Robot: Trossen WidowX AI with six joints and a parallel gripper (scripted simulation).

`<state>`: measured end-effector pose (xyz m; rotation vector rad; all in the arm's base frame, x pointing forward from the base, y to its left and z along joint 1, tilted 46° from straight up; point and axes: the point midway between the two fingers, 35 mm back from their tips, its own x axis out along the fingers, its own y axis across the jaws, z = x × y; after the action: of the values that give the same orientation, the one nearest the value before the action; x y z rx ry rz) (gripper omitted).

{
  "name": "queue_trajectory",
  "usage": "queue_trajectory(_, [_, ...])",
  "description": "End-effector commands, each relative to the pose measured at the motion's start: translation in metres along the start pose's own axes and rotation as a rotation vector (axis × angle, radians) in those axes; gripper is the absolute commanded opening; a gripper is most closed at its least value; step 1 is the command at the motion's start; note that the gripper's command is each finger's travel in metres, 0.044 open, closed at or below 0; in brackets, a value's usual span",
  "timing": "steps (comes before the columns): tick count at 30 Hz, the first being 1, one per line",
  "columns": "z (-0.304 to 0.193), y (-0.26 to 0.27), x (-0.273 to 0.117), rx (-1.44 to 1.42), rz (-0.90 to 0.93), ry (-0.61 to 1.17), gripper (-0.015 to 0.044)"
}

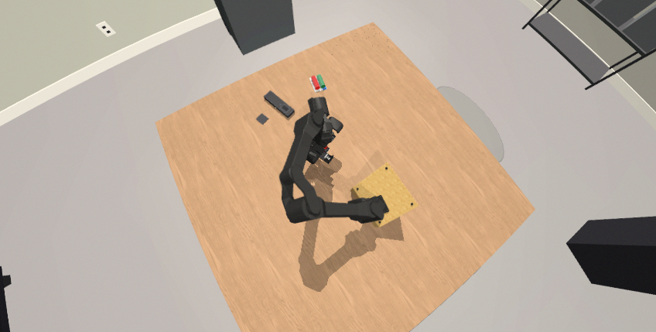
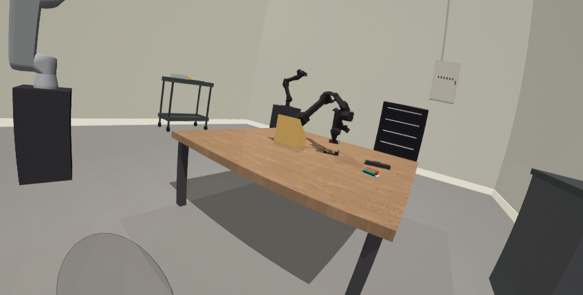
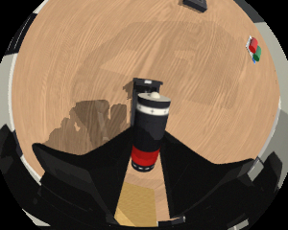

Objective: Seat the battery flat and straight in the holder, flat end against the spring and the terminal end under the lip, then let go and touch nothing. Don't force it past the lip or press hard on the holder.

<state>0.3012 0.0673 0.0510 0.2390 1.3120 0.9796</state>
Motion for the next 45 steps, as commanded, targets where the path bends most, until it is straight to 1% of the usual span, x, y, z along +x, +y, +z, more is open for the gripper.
queue_trajectory(1, [0.001, 0.0, 0.008, 0.009, -0.001, -0.038, 0.0081])
queue_trajectory(19, [0.003, 0.003, 0.036, 0.005, -0.018, -0.223, 0.0081])
queue_trajectory(45, [0.0, -0.001, 0.048, 0.011, -0.042, -0.347, 0.0081])
